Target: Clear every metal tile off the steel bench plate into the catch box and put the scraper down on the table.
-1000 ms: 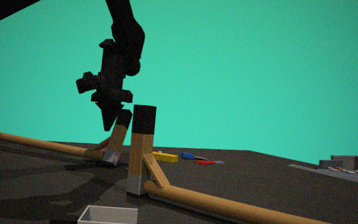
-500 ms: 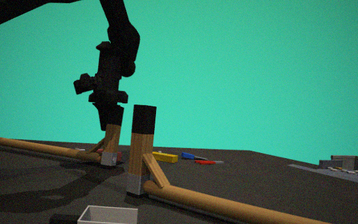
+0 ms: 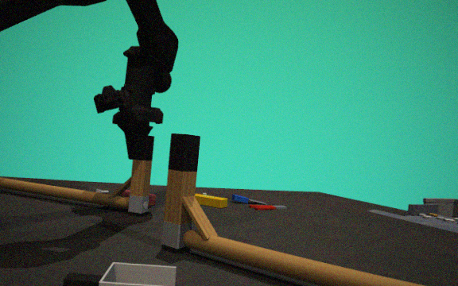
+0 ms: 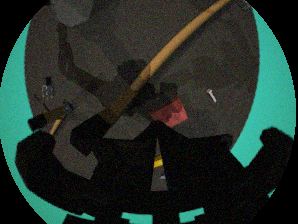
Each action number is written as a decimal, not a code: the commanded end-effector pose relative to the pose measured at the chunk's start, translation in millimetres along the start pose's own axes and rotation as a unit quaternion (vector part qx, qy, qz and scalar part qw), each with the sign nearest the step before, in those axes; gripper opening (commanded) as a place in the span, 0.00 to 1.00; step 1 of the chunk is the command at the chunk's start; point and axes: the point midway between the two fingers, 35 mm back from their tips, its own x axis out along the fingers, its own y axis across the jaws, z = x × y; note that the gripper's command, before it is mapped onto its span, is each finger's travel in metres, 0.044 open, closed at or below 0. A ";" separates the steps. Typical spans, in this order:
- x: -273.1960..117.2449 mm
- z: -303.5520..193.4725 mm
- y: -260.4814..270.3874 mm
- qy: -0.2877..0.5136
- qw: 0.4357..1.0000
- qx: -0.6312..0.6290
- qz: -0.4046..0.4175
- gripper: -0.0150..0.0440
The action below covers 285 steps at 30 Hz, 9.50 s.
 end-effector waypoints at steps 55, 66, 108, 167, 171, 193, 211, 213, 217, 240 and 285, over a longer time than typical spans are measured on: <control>-72.9 -103.3 180.0 0.014 0.753 0.654 -0.070 0.25; -74.6 -116.2 236.7 0.014 0.616 0.783 -0.080 0.25; -71.2 -95.2 463.5 0.027 -0.065 0.993 -0.095 0.25; -2.9 -66.6 549.0 0.040 -0.346 0.932 -0.099 0.25; 5.7 -66.7 549.3 0.040 -0.346 0.932 -0.099 0.25; 52.6 -62.9 550.5 0.042 -0.345 0.932 -0.101 0.25; 83.9 -56.1 550.6 0.046 -0.345 0.932 -0.103 0.25; 83.9 -57.2 550.3 0.046 -0.345 0.932 -0.103 0.25; 83.9 -60.7 549.2 0.046 -0.345 0.932 -0.103 0.25; 84.0 -82.1 541.6 0.045 -0.345 0.932 -0.103 0.25; 84.5 -121.8 521.2 0.045 -0.346 0.932 -0.103 0.25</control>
